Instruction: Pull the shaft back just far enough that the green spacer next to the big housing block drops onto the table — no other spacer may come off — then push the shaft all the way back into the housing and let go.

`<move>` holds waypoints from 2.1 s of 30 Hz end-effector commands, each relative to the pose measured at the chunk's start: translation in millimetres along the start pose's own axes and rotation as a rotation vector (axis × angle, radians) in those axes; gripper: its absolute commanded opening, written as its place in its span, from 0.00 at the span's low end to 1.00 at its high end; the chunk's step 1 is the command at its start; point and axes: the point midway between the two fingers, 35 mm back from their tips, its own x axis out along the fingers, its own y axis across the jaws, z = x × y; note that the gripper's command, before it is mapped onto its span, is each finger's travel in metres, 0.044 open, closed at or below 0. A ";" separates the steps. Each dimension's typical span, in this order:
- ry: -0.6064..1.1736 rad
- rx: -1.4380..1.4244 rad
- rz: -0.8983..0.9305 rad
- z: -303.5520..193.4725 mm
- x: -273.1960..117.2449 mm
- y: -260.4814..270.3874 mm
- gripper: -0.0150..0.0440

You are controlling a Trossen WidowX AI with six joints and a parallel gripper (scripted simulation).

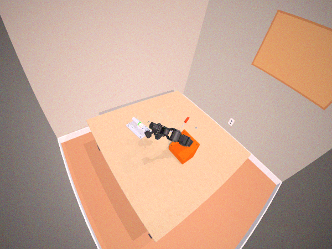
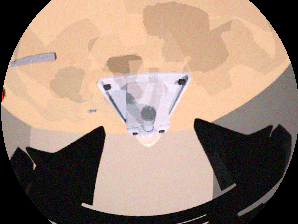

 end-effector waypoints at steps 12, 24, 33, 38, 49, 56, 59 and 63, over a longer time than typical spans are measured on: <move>0.004 0.002 -0.001 -1.0 22.7 -1.0 1.00; 0.004 0.002 -0.001 -0.2 33.2 -0.8 1.00; 0.004 0.002 -0.001 -0.2 33.2 -0.8 1.00; 0.004 0.002 -0.001 -0.2 33.2 -0.8 1.00; 0.004 0.002 -0.001 -0.2 33.2 -0.8 1.00; 0.004 0.002 -0.001 -0.3 36.8 -0.9 1.00; 0.004 0.002 -0.001 -0.4 41.0 -1.0 1.00; 0.004 0.002 -0.001 -0.4 47.2 -1.0 1.00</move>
